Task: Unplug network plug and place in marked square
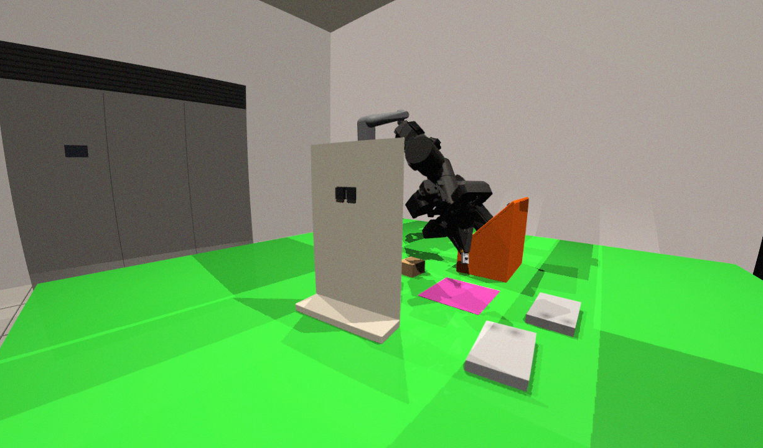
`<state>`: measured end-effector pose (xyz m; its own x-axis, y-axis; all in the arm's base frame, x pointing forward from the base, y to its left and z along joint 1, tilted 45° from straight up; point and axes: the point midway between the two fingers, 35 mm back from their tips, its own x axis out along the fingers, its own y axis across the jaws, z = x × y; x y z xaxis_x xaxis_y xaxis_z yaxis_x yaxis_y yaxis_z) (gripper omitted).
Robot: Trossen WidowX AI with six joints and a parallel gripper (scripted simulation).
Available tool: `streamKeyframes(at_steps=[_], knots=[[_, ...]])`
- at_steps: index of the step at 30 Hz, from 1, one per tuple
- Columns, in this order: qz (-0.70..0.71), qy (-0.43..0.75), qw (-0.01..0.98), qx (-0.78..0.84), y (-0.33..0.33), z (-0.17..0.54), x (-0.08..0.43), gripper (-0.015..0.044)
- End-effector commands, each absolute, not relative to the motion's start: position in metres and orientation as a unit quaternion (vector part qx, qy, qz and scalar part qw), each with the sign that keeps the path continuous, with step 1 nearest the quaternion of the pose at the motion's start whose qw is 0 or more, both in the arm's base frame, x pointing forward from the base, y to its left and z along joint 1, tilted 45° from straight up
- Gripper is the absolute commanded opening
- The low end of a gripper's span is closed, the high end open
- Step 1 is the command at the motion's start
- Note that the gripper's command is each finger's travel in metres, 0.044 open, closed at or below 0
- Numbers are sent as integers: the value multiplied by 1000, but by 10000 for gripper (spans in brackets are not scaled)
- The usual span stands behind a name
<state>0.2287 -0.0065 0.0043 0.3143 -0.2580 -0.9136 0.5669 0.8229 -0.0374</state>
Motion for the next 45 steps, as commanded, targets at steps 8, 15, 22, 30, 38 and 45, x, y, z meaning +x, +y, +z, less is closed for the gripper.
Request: streamKeyframes(at_steps=[8,15,22,30,38,45], knots=[[-268,532,793,132,-12,-2,227,0],[-268,532,792,133,-18,-9,228,0],[-268,532,792,133,-25,-15,227,0],[-268,532,792,133,-32,-22,227,0],[-268,532,792,132,-40,-29,225,0],[-268,532,792,132,-46,-35,224,0]])
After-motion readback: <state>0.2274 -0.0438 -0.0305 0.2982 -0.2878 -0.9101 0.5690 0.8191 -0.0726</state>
